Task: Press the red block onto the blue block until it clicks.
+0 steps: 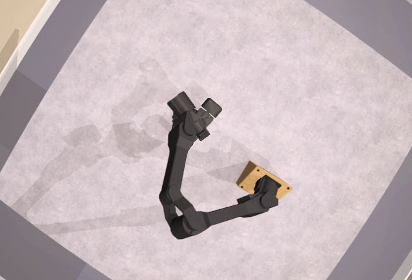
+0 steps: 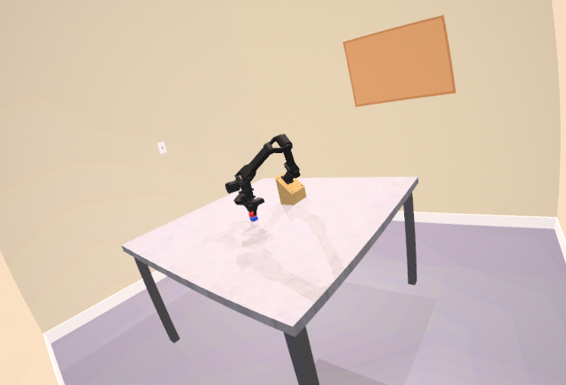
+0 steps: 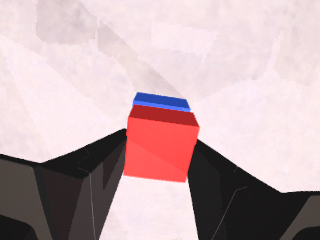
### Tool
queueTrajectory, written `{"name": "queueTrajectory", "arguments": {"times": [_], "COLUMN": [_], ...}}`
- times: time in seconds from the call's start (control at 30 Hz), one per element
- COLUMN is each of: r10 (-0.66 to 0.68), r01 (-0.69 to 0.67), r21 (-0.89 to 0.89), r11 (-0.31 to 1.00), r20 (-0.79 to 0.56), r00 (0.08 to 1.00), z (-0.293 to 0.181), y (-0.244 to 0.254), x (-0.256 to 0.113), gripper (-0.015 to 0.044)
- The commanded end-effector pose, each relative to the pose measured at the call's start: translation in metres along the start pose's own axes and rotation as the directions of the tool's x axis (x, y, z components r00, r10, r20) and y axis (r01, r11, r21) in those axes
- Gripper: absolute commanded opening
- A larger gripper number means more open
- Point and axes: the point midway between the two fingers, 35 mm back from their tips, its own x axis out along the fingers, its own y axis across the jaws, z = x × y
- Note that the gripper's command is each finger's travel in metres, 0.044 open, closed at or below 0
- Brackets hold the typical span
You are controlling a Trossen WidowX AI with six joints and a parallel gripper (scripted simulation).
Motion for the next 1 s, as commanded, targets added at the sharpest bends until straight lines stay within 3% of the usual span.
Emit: {"name": "queueTrajectory", "arguments": {"times": [0.0,0.77,0.97], "r10": [0.003,0.001,0.001], "r01": [-0.003,-0.001,-0.001], "r21": [0.005,0.003,0.003], "r11": [1.000,1.000,1.000], "r20": [0.001,0.002,0.002], "r00": [1.000,1.000,1.000], "z": [0.0002,0.0006,0.0006], "y": [0.0006,0.0004,0.0004], "x": [0.0016,0.0048,0.0048], "gripper": [0.0000,0.0000,0.0157]}}
